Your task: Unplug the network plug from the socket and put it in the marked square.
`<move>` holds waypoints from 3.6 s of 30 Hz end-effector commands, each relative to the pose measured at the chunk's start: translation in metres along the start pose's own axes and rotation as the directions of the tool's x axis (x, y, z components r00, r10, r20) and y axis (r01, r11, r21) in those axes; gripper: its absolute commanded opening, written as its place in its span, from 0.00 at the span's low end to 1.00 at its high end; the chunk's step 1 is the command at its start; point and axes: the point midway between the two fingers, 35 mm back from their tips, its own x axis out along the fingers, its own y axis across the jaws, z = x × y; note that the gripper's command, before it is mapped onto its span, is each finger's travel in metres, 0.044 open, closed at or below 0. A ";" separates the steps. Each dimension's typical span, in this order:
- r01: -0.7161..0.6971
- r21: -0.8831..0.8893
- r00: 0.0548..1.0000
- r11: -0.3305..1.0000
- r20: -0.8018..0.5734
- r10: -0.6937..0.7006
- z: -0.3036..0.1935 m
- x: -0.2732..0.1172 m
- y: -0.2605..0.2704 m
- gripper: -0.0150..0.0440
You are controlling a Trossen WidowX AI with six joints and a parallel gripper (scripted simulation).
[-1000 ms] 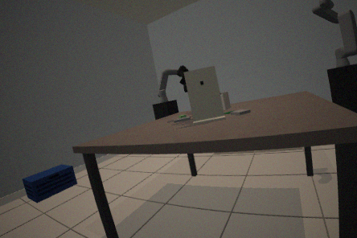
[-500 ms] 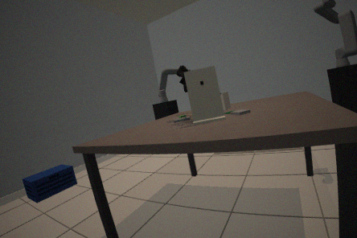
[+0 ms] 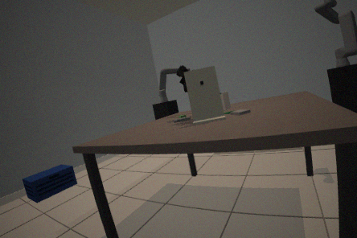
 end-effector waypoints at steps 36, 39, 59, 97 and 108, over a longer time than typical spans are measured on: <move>0.002 0.004 1.000 1.000 0.003 -0.002 -0.005 -0.019 0.000 0.25; 0.002 0.004 1.000 1.000 0.003 -0.002 -0.006 -0.020 0.000 0.25; 0.003 0.004 1.000 1.000 0.003 -0.003 -0.008 -0.031 0.000 0.25; 0.004 0.004 1.000 1.000 0.002 -0.004 -0.012 -0.051 0.000 0.25; 0.004 0.004 1.000 1.000 0.002 -0.004 -0.013 -0.057 -0.001 0.25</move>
